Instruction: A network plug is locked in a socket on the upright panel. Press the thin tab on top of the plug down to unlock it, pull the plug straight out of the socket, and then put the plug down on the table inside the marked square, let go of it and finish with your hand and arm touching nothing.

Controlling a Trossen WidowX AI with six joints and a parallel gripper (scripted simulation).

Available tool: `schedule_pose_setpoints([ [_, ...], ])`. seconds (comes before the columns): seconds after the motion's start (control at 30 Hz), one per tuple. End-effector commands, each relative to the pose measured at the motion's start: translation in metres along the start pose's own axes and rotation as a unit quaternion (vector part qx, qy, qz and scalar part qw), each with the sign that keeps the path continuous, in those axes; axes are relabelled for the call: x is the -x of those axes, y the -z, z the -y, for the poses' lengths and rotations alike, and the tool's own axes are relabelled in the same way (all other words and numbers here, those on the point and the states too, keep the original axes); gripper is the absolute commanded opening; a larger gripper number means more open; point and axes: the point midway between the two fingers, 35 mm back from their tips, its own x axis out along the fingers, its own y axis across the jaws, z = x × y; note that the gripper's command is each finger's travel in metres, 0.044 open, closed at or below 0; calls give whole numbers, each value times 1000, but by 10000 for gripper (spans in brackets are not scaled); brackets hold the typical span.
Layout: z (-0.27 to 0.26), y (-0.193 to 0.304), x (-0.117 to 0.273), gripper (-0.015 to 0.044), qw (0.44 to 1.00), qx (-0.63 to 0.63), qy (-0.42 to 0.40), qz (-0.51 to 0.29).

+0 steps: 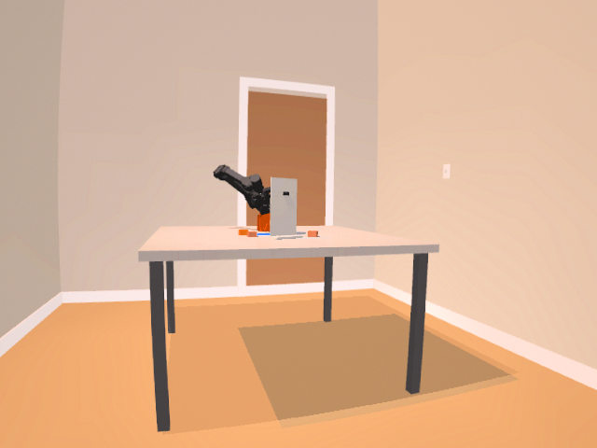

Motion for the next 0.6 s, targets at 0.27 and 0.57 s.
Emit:
schedule_pose_setpoints([
  [0.27,43,-10,4,0,990,-44,62,115],
  [0.57,68,-22,15,0,972,-69,80,208],
])
